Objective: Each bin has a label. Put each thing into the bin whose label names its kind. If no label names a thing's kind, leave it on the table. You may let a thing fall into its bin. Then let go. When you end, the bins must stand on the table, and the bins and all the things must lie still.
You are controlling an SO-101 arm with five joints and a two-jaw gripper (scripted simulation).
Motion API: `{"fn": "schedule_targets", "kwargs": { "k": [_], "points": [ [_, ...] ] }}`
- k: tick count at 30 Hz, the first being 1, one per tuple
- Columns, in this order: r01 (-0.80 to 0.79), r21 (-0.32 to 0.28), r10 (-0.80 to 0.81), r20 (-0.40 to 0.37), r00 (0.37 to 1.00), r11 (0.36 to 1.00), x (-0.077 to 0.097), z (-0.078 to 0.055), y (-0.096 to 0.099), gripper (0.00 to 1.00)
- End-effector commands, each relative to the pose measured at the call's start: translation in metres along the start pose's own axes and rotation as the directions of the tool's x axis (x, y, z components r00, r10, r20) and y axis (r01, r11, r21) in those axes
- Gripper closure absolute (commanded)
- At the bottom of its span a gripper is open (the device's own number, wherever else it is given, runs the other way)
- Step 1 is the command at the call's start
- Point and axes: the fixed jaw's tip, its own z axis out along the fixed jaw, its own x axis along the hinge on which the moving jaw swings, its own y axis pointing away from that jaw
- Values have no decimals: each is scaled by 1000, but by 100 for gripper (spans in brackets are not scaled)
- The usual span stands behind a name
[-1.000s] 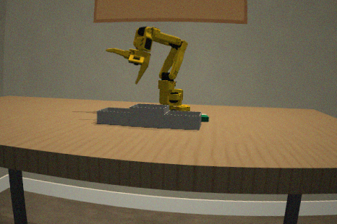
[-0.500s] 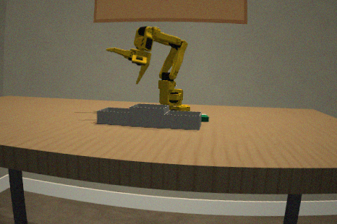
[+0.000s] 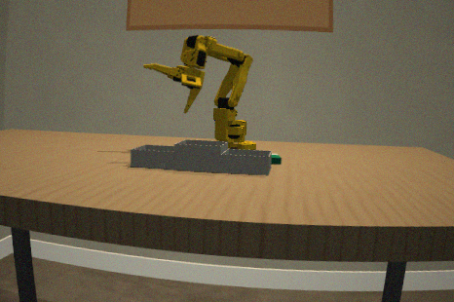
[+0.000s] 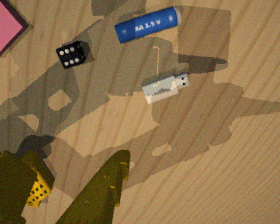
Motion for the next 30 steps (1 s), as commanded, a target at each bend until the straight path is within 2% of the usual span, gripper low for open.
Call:
{"fn": "schedule_targets", "kwargs": {
  "k": [1,7,8,24,25,30],
  "points": [
    [46,31,-46,23,999,998,-4,-6,-2,0],
    [79,41,-81,29,996,996,-6,-9,-2,0],
    [62,0,-62,4,998,998,-1,-1,1,0],
    [166,35,-167,25,986,985,-6,-9,0,0],
    [142,-10,-142,2,990,990,-1,-1,3,0],
    [132,-10,-132,4,991,991,-3,-2,4,0]
  ]
}}
